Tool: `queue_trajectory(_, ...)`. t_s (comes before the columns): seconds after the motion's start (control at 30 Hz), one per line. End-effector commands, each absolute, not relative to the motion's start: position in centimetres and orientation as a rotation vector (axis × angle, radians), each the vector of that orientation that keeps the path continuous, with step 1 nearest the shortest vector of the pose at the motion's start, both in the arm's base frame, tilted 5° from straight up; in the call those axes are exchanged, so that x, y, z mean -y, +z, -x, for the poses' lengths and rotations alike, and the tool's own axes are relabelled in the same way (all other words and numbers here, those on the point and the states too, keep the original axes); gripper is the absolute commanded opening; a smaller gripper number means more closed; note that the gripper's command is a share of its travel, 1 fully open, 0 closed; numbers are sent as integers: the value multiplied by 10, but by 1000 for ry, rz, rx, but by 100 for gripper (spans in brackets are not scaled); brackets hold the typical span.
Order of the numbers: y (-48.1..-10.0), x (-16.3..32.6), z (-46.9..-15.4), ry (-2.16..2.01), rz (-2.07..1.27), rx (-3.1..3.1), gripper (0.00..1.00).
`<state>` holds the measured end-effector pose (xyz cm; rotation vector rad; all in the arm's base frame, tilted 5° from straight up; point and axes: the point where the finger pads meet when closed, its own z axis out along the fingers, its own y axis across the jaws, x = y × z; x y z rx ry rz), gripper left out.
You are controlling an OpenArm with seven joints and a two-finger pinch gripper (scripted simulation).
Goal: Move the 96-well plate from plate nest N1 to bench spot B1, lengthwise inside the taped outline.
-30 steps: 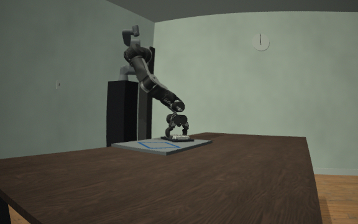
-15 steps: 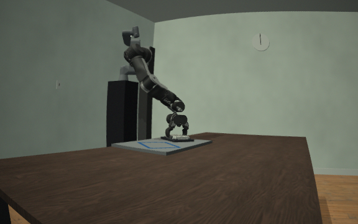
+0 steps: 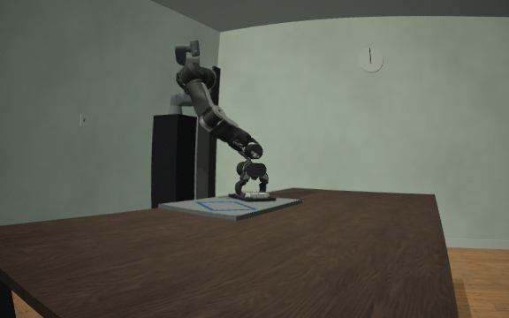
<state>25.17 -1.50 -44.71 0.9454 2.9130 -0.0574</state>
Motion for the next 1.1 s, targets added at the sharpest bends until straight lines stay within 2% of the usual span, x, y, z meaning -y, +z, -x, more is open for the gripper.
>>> queue_trajectory(0.0, -447, 14, -252, -54, -945, -2913, 0)
queue_trajectory(0.17, -447, 14, -252, -54, -945, -2913, 0)
queue_trajectory(0.33, -415, 13, -252, -50, -951, -2910, 0)
queue_trajectory(0.73, -415, 13, -252, -50, -951, -2910, 0)
queue_trajectory(0.9, -384, 11, -250, -49, -951, -2911, 0)
queue_trajectory(1.07, -384, 11, -250, -49, -951, -2911, 0)
